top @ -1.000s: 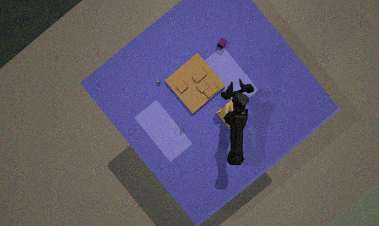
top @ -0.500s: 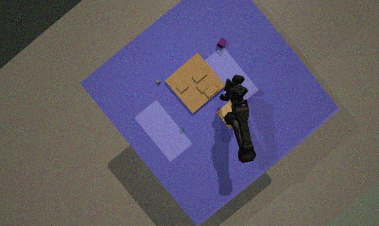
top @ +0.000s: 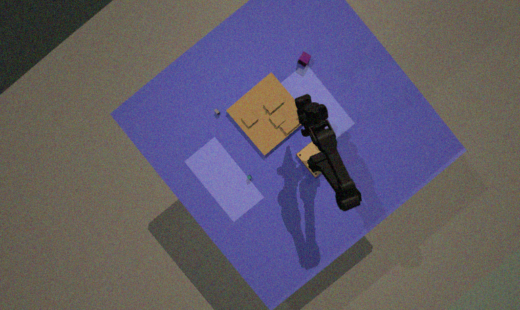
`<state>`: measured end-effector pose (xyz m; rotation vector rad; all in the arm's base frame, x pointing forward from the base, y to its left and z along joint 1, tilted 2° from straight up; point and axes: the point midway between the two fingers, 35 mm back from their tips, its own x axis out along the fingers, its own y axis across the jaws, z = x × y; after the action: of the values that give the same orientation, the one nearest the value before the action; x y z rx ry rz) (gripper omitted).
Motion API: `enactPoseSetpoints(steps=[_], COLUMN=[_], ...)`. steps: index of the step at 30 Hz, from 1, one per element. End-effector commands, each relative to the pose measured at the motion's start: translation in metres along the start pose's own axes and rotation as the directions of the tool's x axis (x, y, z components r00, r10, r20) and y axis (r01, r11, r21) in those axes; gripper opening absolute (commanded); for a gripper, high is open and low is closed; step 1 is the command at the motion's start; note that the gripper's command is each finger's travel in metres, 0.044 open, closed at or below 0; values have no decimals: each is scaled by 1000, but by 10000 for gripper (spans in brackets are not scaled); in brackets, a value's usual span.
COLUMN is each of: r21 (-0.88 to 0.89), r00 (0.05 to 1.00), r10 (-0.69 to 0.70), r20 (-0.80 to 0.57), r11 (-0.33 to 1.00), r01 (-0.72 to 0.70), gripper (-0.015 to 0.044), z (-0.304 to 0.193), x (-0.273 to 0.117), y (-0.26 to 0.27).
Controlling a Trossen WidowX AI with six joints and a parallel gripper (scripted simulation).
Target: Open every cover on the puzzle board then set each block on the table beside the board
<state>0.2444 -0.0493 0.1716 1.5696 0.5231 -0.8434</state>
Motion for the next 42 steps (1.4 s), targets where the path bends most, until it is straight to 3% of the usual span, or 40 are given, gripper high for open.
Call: enactPoseSetpoints(steps=[1, 11, 22, 30, 38, 42], r21=[-179, -589, -906, -996, -962, -943], r00=[997, 969, 920, 866, 807, 794], r10=[-66, -230, -386, -497, -591, -608], r20=[-29, -85, -72, -48, 1, 13], r11=[982, 796, 410, 90, -221, -271], r01=[60, 138, 101, -4, -160, -192], gripper=[0, 0, 0, 0, 0, 0], z=[-16, -61, -117, -157, -198, -205], x=[6, 22, 42, 54, 65, 67], y=[6, 15, 12, 2, -17, -21])
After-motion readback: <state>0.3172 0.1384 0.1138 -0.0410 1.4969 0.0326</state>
